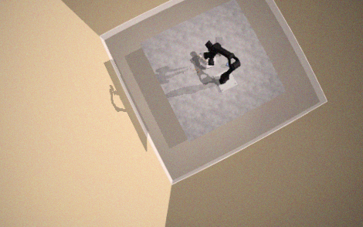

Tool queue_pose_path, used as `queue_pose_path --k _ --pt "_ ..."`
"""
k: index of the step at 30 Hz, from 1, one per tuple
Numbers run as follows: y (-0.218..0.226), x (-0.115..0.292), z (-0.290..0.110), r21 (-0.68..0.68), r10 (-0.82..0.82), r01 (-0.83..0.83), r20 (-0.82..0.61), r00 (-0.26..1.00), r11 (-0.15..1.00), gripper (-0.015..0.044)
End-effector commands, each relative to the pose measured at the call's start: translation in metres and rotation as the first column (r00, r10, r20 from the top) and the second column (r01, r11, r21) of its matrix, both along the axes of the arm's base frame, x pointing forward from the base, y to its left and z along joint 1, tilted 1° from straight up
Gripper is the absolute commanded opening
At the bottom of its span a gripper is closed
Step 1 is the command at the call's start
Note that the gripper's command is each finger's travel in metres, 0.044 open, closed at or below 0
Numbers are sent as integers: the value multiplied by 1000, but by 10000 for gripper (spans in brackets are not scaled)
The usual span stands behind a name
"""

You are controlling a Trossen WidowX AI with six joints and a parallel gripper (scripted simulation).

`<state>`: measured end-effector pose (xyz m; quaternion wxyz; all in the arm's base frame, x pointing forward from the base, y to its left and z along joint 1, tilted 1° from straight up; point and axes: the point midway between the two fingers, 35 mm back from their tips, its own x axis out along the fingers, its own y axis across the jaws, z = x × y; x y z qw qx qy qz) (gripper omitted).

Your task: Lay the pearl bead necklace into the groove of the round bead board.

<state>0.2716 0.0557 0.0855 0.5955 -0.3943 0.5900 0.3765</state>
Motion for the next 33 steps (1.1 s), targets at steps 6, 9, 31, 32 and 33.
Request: queue_pose_path --k 6,9,31,32,33 --pt "-2 -5 -10 -2 38 -38 1 999 999 120" --pt "-2 -4 -8 0 32 -32 4 999 999 120" --pt "-3 -5 -39 -2 38 -38 1 999 999 120" --pt "-3 -5 -40 -2 38 -38 1 999 999 120" --pt "-3 -5 -40 -2 38 -38 1 999 999 120"
